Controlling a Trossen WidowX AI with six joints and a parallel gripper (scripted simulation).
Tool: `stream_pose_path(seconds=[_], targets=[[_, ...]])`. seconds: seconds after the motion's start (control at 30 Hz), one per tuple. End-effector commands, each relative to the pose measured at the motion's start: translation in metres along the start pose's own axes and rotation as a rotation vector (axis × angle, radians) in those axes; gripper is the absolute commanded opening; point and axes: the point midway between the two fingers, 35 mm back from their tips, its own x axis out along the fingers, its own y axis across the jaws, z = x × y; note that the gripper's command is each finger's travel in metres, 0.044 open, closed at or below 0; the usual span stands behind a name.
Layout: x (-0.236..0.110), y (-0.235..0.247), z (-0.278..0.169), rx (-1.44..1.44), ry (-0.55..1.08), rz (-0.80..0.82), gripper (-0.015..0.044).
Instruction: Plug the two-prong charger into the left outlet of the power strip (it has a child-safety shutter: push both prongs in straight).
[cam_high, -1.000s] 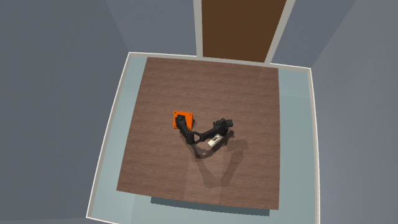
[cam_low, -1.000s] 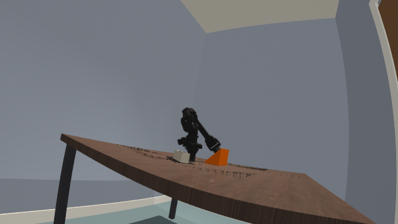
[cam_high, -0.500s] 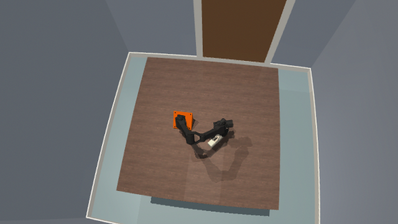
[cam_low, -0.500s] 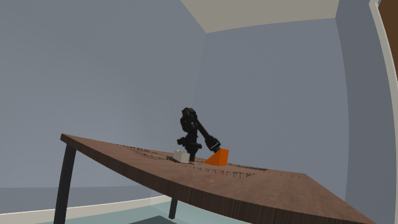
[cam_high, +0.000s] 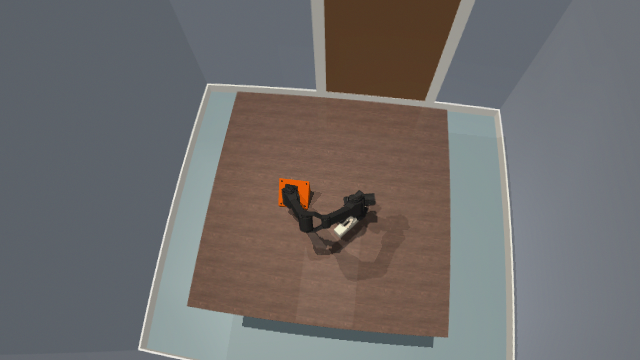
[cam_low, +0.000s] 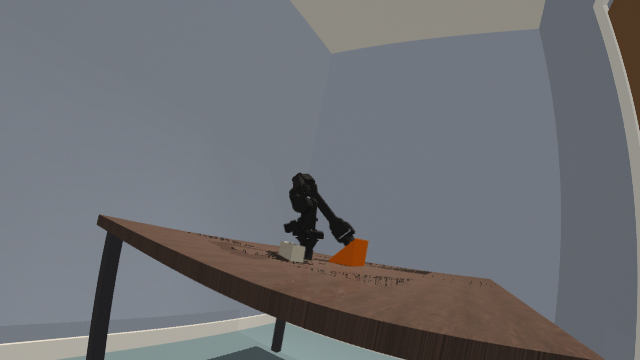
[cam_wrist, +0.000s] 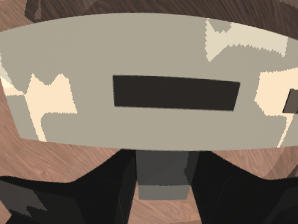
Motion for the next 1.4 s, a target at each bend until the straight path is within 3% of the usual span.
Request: stream_pose_path(seconds=[0.0, 1.37], targets=[[0.0012, -0.0002, 0.0102, 0.024, -0.024, 0.002, 0.0], [0.0, -0.0002, 0.0065, 0.024, -0.024, 0.002, 0.0]])
